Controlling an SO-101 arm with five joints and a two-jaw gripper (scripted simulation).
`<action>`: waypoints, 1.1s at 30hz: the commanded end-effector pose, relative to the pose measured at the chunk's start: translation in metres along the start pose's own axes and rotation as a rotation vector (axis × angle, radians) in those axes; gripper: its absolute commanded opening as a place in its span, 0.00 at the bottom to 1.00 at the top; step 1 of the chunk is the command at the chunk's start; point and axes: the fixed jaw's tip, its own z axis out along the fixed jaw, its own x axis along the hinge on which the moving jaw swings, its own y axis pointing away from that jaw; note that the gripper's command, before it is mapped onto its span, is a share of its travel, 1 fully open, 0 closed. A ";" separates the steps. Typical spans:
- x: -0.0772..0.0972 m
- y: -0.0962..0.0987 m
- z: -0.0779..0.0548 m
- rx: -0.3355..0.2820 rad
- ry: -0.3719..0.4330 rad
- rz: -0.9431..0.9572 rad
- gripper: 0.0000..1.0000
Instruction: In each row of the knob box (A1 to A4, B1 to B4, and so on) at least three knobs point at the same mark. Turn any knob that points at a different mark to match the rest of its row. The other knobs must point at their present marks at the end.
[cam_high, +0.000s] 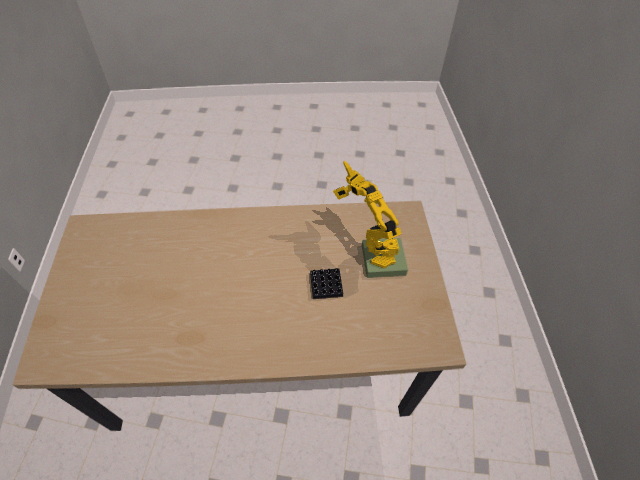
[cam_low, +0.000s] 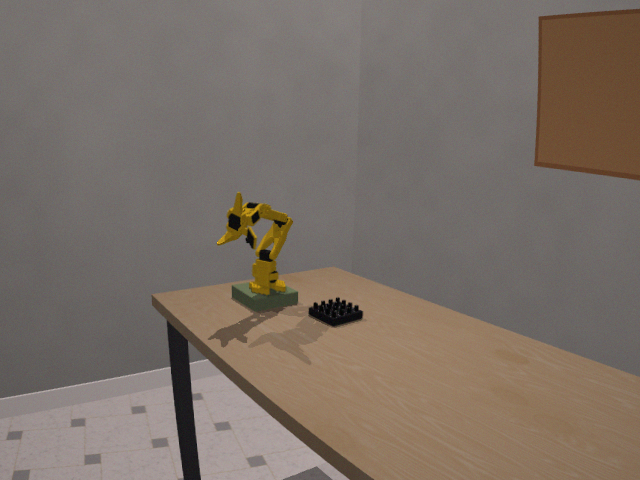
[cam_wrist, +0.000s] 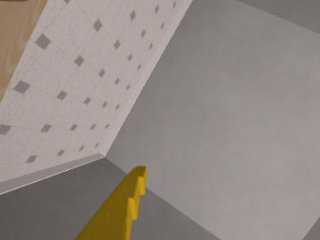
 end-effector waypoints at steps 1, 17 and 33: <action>0.000 0.000 -0.001 0.003 0.000 0.001 1.00; 0.000 0.000 -0.001 0.003 0.000 0.001 1.00; -0.025 0.068 -0.010 -0.336 -0.124 0.001 0.40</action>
